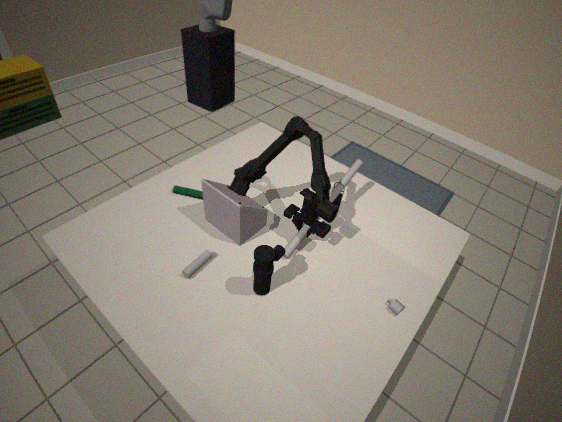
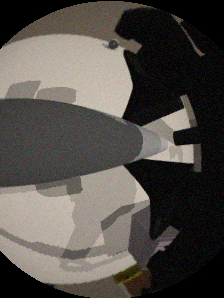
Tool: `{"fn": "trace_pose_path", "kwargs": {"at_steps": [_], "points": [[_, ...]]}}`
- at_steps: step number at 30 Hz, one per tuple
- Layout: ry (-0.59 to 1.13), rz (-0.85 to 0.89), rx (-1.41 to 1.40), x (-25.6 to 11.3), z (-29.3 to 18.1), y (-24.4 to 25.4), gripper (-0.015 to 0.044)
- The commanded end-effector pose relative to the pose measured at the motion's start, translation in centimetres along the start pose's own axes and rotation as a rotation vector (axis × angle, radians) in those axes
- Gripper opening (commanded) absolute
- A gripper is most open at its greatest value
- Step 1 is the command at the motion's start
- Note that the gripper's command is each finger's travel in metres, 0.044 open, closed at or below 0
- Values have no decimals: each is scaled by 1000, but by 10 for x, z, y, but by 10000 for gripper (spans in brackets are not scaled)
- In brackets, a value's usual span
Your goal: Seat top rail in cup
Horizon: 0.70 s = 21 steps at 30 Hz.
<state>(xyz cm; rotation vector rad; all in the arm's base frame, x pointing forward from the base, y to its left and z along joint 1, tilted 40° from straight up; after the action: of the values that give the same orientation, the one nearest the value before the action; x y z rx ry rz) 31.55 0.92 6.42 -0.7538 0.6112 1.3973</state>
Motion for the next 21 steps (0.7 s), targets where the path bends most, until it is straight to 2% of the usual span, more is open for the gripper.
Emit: {"fn": "trace_pose_path", "kwargs": {"at_steps": [1,13,21], "points": [[12,-9,-5,-7,-1,-3,0],[285,15,-35,-68,-21,-7,0],[289,16,-36,-69,-21,-7,0]]}}
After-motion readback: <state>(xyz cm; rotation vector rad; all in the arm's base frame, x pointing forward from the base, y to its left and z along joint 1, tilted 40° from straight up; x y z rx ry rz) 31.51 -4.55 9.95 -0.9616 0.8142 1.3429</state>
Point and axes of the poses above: the point midway between the two fingers, 35 mm back from their tips, its own x axis out along the fingers, its own y axis across the jaws, z = x × y, the point moved 6 cm from there along -x, back along the fingers, and after that the axes turned 4 degrees about -x, right-handed, at the moved point
